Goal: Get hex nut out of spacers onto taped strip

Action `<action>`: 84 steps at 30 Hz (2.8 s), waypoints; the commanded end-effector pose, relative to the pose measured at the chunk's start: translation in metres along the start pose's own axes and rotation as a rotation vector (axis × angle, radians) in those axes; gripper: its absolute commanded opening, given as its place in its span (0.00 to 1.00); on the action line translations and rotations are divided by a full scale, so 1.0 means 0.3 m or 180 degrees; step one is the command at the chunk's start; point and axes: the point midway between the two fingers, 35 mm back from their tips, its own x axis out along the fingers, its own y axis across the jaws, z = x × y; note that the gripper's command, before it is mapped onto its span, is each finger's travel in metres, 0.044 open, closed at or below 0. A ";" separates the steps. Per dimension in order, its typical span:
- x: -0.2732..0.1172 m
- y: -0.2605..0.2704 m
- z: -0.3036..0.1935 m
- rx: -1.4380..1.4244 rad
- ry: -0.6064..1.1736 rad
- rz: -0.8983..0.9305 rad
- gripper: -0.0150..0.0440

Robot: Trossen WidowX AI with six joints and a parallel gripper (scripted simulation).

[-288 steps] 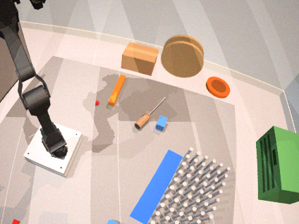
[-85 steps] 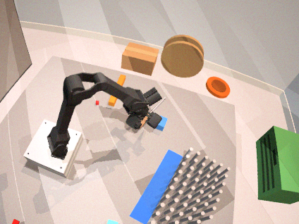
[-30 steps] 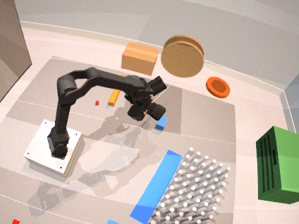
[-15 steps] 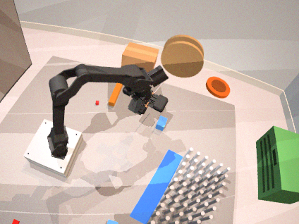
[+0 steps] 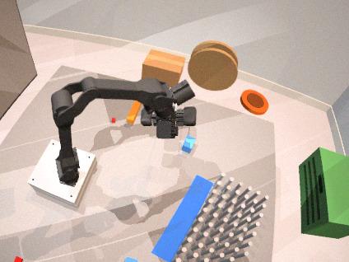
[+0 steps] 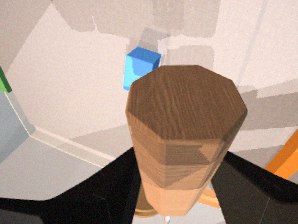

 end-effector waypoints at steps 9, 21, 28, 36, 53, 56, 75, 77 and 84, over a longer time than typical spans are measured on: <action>-0.043 0.002 0.065 -0.1153 -0.0144 0.0079 0.25; -0.081 -0.001 0.134 -0.2377 -0.0326 0.0074 0.25; -0.103 -0.005 0.174 -0.3089 -0.0437 0.0036 0.25; -0.128 -0.012 0.219 -0.3901 -0.0563 -0.0041 0.25; -0.179 -0.034 0.313 -0.5614 -0.0802 -0.0334 0.25; -0.187 -0.039 0.329 -0.5915 -0.0836 -0.0404 0.25; -0.241 -0.075 0.429 -0.7794 -0.0956 -0.0993 0.25; -0.246 -0.080 0.439 -0.7989 -0.0956 -0.1070 0.25; -0.265 -0.096 0.474 -0.8666 -0.0929 -0.1360 0.25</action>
